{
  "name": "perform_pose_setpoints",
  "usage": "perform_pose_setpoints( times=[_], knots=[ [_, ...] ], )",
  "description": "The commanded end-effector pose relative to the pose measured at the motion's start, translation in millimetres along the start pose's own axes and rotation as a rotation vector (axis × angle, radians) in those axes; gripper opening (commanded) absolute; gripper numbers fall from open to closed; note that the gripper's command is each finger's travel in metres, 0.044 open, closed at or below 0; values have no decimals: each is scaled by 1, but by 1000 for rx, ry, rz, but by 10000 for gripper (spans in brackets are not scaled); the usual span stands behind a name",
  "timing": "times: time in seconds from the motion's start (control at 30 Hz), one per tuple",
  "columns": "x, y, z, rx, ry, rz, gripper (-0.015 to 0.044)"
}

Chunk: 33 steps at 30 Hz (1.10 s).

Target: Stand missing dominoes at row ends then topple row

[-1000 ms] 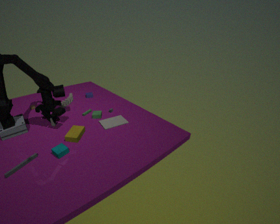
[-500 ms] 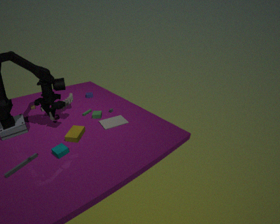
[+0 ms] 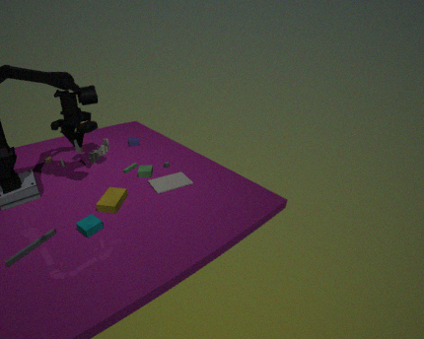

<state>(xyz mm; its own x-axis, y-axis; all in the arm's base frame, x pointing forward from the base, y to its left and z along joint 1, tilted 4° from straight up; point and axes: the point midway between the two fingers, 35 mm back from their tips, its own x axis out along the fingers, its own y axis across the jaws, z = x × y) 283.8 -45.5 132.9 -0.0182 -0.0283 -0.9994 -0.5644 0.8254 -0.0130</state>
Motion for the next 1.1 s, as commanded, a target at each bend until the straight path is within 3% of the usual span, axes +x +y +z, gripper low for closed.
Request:
perform_pose_setpoints(
  times=[0.0,0.23,0.43,1.07],
  knots=[
    [-3,23,53,-21,-13,2,107],
    [1,90,136,-17,-10,25,107],
    [5,92,139,-16,-9,26,107],
    [104,93,143,-16,-9,26,107]
  ],
)
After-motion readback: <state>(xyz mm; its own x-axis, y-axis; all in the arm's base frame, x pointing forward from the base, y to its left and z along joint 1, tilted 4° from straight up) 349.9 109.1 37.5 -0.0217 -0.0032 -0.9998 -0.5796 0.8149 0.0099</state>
